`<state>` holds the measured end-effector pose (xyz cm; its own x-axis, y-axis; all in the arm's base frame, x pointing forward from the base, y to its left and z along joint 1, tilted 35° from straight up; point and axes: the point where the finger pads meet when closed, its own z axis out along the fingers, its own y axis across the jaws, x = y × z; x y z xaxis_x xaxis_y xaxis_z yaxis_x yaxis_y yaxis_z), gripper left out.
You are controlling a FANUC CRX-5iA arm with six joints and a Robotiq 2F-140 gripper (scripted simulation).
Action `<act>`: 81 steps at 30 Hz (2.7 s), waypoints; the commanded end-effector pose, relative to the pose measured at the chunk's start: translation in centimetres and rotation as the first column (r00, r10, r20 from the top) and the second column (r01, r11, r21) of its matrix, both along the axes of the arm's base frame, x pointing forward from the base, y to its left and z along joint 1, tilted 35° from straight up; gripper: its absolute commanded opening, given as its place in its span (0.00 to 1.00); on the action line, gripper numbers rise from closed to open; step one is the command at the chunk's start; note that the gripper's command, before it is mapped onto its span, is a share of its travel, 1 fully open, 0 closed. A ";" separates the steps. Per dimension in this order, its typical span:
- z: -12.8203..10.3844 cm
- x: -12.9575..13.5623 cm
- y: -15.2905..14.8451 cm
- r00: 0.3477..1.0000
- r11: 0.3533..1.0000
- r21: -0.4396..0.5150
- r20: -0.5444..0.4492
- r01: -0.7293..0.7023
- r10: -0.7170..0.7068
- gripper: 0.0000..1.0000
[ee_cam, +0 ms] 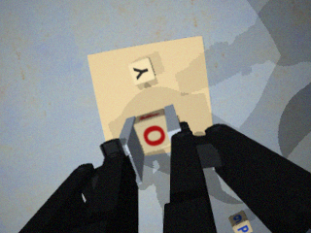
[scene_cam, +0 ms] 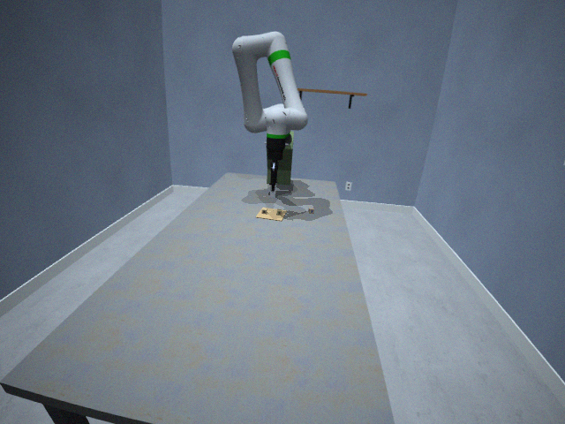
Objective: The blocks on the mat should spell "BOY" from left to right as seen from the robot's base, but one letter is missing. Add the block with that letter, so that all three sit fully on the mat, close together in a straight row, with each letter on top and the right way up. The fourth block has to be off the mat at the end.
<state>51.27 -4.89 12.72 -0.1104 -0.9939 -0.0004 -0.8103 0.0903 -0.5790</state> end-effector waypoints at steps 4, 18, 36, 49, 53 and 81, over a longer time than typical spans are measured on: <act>0.0 0.0 0.0 1.000 1.000 -0.002 -0.003 -0.011 0.011 0.13; -0.5 0.3 0.0 1.000 1.000 -0.001 0.000 -0.012 0.012 0.13; -6.4 4.7 -0.6 1.000 1.000 -0.001 0.000 -0.012 0.012 0.13; -7.7 5.6 -0.7 1.000 1.000 -0.001 0.000 -0.012 0.012 0.13; -7.7 5.6 -0.7 1.000 1.000 -0.001 0.000 -0.012 0.012 0.13; -7.8 5.7 -0.7 1.000 1.000 -0.001 0.000 -0.012 0.012 0.13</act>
